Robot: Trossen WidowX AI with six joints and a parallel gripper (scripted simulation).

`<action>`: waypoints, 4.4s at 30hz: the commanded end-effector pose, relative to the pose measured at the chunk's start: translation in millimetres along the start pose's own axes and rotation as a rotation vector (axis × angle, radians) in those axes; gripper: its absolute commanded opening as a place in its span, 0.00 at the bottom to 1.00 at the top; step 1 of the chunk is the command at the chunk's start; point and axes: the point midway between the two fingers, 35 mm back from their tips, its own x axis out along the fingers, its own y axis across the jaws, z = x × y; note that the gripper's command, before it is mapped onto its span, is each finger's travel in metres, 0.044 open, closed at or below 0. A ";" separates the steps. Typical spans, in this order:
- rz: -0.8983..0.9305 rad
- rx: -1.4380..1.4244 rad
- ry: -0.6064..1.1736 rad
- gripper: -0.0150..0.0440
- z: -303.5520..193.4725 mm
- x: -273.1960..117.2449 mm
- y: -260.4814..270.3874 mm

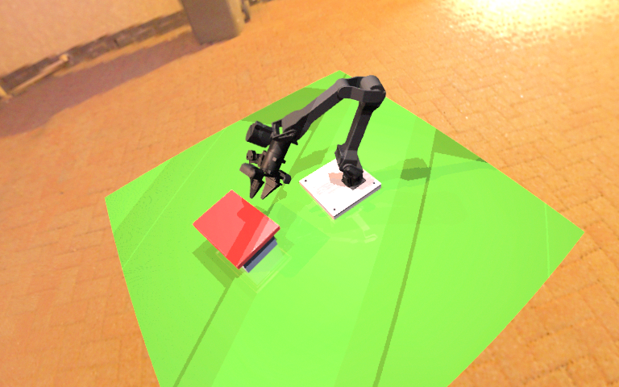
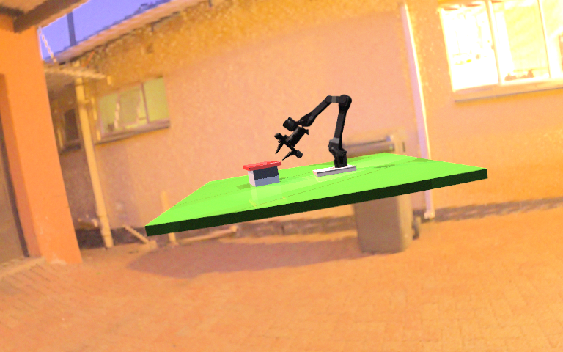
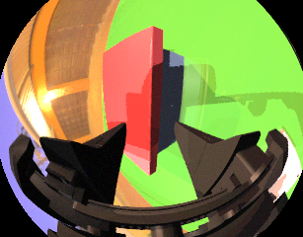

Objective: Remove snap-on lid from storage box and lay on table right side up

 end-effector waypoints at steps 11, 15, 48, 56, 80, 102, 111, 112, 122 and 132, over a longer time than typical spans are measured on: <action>-0.005 0.006 0.000 0.65 -0.3 23.4 -1.6; -0.004 0.007 0.000 0.65 -0.9 29.8 -1.8; 0.002 0.004 0.003 0.25 -3.1 41.4 -0.7; 0.002 0.004 0.003 0.25 -3.1 40.3 0.5; 0.002 0.004 0.003 0.25 -3.5 36.6 3.7; 0.002 0.004 0.003 0.25 -3.8 33.5 6.9; 0.002 0.004 0.003 0.25 -3.7 32.2 8.2; 0.002 0.004 0.003 0.25 -3.7 32.1 8.3; 0.002 0.004 0.003 0.25 -3.7 30.7 9.8; 0.002 0.004 0.003 0.25 -3.6 29.4 11.4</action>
